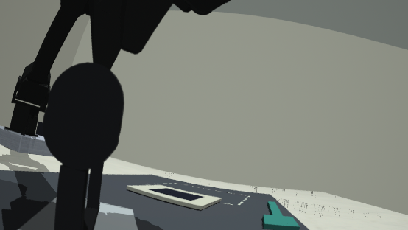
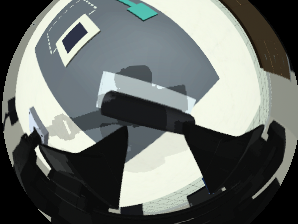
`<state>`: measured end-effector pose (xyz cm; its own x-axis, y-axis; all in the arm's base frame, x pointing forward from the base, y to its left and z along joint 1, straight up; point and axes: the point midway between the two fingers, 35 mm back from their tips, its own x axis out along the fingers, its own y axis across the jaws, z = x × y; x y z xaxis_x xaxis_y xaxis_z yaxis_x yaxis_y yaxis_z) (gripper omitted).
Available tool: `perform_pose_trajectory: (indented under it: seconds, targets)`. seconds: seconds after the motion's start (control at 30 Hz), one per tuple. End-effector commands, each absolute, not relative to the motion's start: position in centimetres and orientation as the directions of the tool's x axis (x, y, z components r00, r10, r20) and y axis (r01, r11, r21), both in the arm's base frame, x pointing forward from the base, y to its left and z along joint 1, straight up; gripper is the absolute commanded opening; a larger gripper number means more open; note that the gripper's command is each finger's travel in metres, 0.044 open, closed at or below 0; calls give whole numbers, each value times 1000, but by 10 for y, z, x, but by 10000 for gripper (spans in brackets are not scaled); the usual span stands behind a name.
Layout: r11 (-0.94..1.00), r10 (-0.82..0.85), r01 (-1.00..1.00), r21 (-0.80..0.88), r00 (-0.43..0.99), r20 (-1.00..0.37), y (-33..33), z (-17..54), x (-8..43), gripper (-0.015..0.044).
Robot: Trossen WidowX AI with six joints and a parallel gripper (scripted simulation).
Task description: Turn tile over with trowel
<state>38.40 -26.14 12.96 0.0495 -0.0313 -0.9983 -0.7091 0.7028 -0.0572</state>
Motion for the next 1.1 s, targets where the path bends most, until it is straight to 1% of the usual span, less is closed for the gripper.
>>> perform_pose_trajectory:
  seconds: [0.0, 0.27, 0.5, 0.73, 0.97, 1.07]
  targets:
    - [575, -32, -816, -55, 44, -999, -261, 129, 383, 270]
    - [328, -31, -943, -51, 43, -999, -261, 129, 383, 270]
    - [90, -29, -995, -44, 42, -999, -260, 129, 383, 270]
    - [-154, -28, -987, -36, 41, -999, -260, 129, 382, 270]
    - [-388, -27, -921, -26, 40, -999, -259, 129, 382, 270]
    - [-435, -27, -900, -24, 39, -999, -259, 129, 382, 270]
